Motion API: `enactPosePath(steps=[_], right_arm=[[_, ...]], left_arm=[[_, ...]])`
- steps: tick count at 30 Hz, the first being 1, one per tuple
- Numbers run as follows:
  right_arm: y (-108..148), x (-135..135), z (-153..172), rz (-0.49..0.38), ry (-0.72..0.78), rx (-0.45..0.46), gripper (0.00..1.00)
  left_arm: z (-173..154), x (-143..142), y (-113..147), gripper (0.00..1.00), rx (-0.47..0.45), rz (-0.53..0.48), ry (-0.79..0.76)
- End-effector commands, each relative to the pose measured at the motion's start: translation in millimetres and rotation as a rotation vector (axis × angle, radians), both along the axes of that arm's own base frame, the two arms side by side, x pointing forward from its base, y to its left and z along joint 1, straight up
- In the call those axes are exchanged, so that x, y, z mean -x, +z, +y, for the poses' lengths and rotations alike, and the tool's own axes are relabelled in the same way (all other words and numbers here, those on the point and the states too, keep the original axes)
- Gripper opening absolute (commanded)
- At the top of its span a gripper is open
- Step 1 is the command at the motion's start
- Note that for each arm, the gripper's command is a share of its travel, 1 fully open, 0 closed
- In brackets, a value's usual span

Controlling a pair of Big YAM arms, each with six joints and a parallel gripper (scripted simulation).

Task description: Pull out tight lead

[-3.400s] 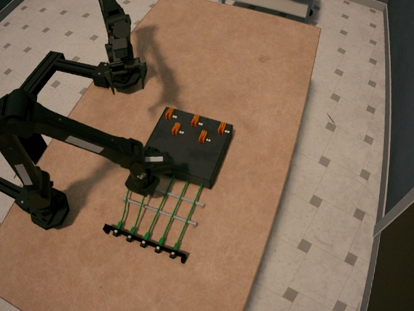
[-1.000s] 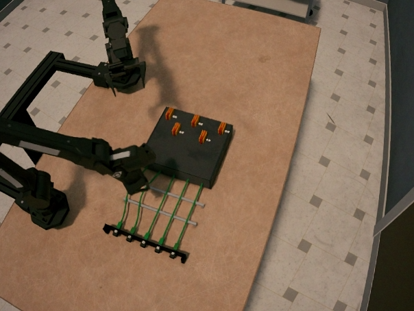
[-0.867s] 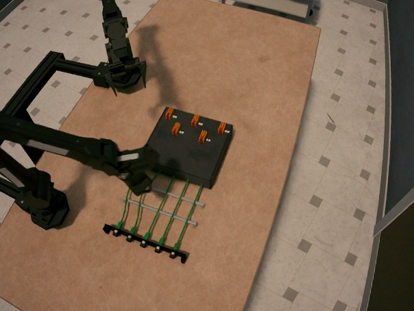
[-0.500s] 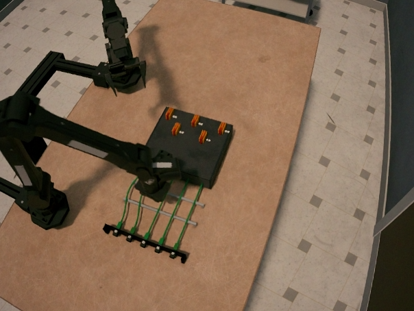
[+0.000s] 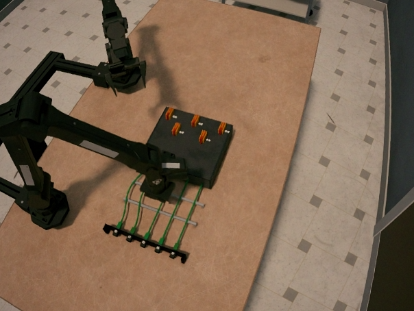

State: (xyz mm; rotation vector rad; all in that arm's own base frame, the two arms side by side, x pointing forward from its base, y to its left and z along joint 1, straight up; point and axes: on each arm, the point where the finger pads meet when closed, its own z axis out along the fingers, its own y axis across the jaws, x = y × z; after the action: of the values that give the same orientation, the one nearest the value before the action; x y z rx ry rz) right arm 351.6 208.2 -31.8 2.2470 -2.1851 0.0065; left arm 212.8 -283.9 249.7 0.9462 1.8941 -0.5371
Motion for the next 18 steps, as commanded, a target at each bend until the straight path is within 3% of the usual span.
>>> enactPosePath(steps=[1, 15, 16, 18], right_arm=[[-3.6, -17.4, 13.6, -0.025, 0.019, -0.013, 0.32], [-26.4, -9.8, 8.7, -0.008, 0.018, -0.002, 0.32], [-26.4, -9.8, 8.7, -0.008, 0.018, -0.002, 0.21], [-26.4, -9.8, 8.7, -0.008, 0.018, -0.002, 0.19]], left_arm=[[-1.3, -1.2, 6.2, 1.0, 0.021, -0.002, 0.007], [-1.3, -1.2, 6.2, 1.0, 0.021, -0.002, 0.007], [-1.3, -1.2, 6.2, 1.0, 0.021, -0.002, 0.007], [-1.3, -1.2, 6.2, 1.0, 0.021, -0.002, 0.007]])
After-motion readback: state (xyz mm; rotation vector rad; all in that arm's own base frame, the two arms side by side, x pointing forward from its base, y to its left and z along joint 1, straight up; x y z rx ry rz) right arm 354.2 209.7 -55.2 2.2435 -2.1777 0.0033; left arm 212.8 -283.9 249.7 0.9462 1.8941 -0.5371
